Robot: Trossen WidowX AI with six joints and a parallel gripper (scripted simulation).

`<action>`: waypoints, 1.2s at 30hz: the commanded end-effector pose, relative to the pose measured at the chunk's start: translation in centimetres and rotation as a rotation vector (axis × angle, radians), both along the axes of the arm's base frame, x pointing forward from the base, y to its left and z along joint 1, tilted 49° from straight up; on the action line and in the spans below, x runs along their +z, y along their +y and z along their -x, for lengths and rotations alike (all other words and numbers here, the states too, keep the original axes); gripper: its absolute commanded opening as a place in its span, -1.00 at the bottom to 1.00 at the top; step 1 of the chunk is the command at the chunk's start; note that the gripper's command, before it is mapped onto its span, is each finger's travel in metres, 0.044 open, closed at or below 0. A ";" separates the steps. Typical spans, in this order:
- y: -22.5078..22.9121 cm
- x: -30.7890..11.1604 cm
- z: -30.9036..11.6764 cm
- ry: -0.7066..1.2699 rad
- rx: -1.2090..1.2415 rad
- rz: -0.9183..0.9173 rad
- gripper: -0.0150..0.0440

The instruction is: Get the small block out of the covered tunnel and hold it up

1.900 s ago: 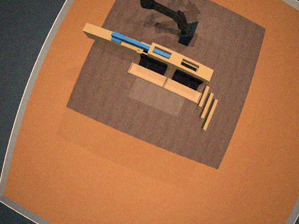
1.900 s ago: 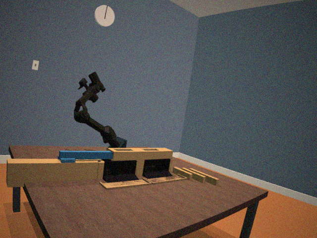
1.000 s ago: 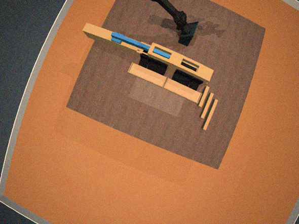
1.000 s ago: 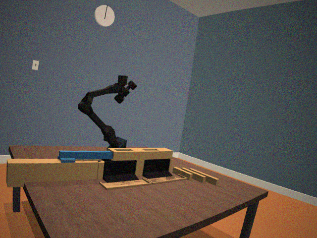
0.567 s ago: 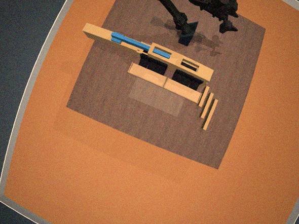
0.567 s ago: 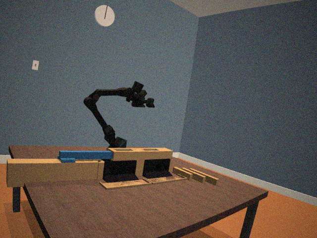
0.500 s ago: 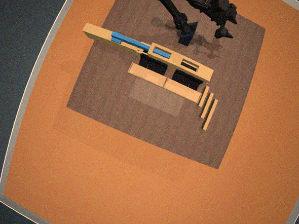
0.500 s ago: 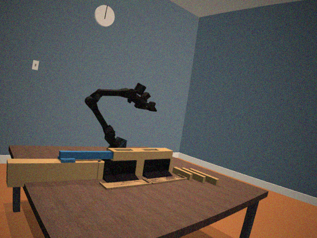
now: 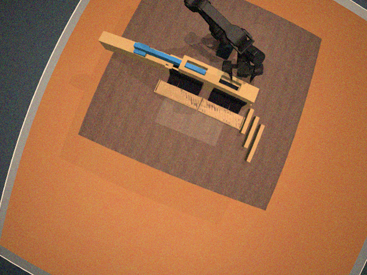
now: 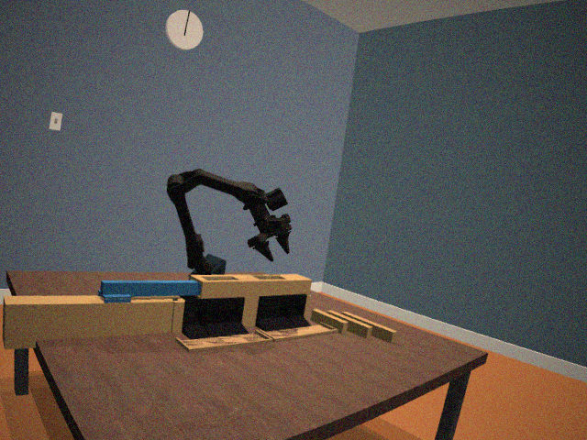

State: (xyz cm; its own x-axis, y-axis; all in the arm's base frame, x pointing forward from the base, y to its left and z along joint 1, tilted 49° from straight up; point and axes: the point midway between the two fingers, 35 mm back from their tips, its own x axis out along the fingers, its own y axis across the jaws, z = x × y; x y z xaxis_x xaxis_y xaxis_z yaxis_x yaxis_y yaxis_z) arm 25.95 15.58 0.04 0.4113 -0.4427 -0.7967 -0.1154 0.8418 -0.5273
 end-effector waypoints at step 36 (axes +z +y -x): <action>-21.0 19.6 -4.5 0.583 0.551 0.732 1.00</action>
State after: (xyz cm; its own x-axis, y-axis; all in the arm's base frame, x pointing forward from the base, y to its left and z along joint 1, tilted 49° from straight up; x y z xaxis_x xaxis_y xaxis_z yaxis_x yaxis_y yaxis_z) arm 31.52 -1.79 15.96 0.3751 -0.7156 -0.5893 -0.6725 0.2275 -0.7043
